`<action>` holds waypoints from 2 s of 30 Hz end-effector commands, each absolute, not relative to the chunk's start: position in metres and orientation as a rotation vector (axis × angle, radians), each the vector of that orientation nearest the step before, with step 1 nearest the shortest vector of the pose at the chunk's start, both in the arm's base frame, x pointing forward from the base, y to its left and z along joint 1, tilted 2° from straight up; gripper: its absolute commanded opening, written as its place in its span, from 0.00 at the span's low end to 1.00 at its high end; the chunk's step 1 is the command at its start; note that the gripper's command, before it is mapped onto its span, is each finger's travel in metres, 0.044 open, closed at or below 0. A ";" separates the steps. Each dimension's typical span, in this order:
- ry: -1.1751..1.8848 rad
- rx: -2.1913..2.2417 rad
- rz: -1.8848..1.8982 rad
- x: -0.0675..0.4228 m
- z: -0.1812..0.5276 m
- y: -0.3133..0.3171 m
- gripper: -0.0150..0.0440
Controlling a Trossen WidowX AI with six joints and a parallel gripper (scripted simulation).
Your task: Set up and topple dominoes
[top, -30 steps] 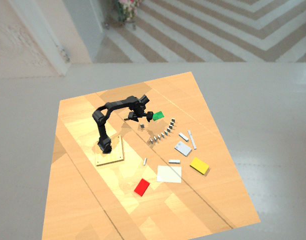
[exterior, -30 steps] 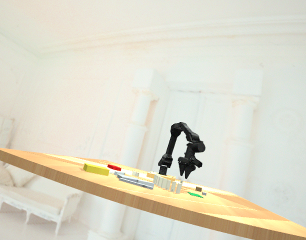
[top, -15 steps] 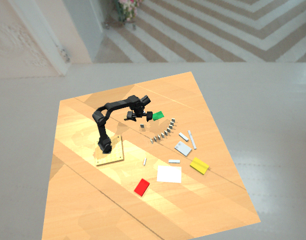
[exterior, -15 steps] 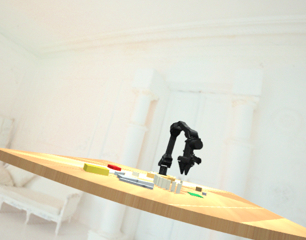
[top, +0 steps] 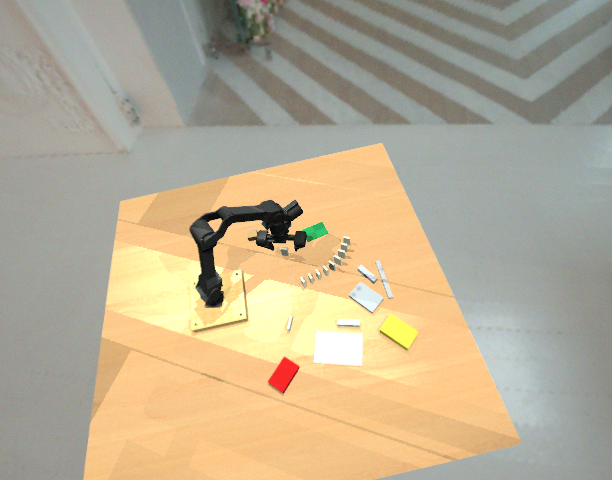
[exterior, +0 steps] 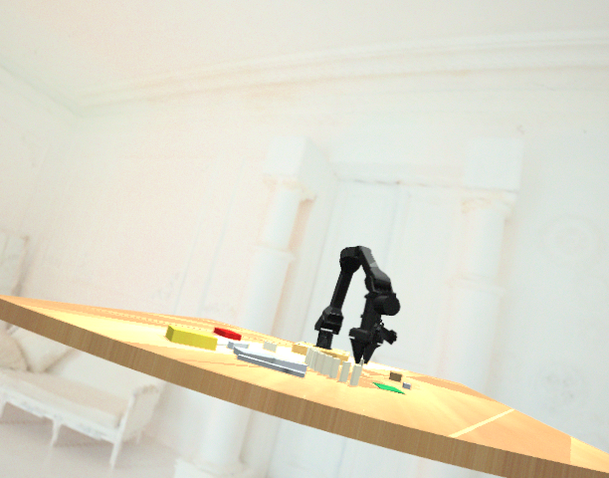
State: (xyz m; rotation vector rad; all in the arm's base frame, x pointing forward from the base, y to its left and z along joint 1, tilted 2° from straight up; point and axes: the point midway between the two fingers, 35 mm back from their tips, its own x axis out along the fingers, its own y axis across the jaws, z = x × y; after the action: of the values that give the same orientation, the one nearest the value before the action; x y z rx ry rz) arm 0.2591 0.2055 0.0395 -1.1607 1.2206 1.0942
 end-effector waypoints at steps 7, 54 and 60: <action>1.232 -1.161 1.105 0.256 0.029 0.204 0.82; 1.499 -0.416 0.365 0.300 0.170 0.054 0.44; 1.501 -0.405 0.353 0.300 0.170 0.052 0.44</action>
State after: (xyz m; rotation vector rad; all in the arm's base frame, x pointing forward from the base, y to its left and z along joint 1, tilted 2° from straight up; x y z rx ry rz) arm 0.3022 0.0540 0.1725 -0.4266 1.4882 0.3699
